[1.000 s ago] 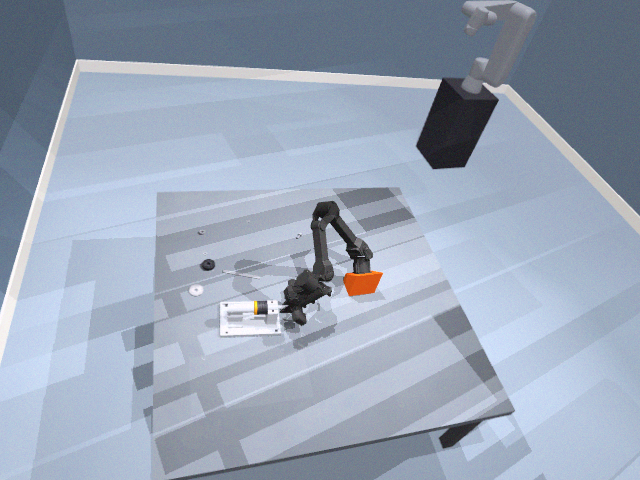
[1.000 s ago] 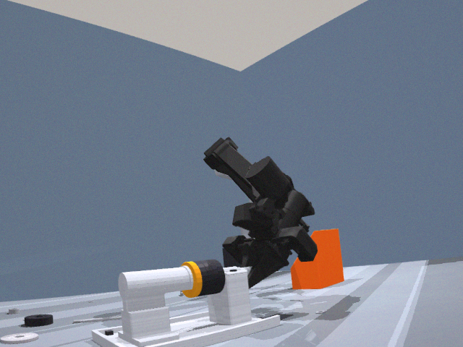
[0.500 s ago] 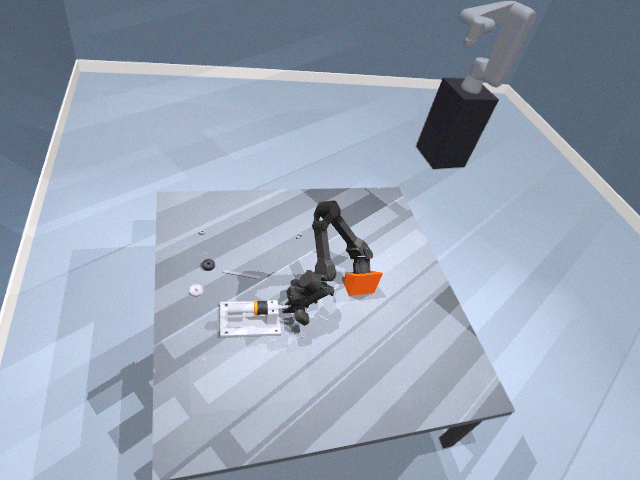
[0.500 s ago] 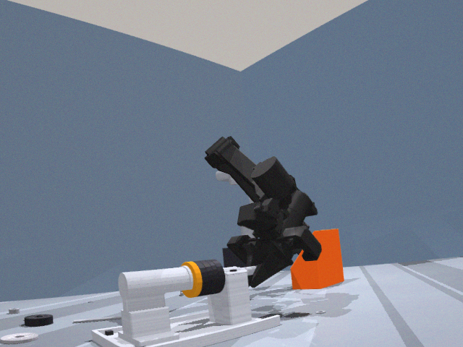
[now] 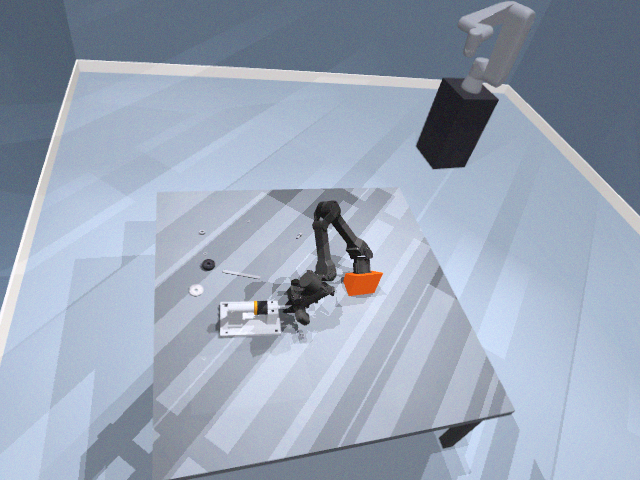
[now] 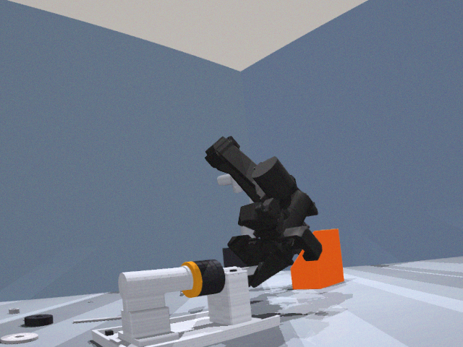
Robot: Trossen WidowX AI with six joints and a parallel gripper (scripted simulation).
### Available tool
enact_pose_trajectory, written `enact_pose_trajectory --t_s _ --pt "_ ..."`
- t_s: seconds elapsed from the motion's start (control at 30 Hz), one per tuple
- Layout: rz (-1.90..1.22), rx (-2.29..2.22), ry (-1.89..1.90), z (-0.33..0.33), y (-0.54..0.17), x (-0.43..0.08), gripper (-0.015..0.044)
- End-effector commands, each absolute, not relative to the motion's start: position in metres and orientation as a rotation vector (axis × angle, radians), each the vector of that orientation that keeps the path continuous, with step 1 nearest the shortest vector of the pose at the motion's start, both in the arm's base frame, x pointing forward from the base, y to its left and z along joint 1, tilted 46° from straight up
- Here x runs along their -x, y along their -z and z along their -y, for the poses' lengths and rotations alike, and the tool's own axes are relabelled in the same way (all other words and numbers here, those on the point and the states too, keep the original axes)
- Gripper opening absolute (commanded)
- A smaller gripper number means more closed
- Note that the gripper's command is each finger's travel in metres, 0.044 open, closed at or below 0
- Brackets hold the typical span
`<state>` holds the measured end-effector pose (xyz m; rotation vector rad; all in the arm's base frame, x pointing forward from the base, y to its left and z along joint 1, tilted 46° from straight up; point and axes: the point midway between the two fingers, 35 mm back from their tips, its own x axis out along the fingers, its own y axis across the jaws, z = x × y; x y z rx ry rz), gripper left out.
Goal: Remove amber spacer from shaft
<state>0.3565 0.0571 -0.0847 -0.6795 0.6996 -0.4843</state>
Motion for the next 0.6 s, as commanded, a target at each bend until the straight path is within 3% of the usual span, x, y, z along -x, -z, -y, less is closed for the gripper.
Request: enact_pose_trajectory --t_s 0.0,0.57 --pt "-0.699 0.678 0.486 -0.0570 0.0847 -0.3553 0.0000" --pt "-0.699 0.678 0.486 -0.0573 0.0849 -0.3536 0.0000"
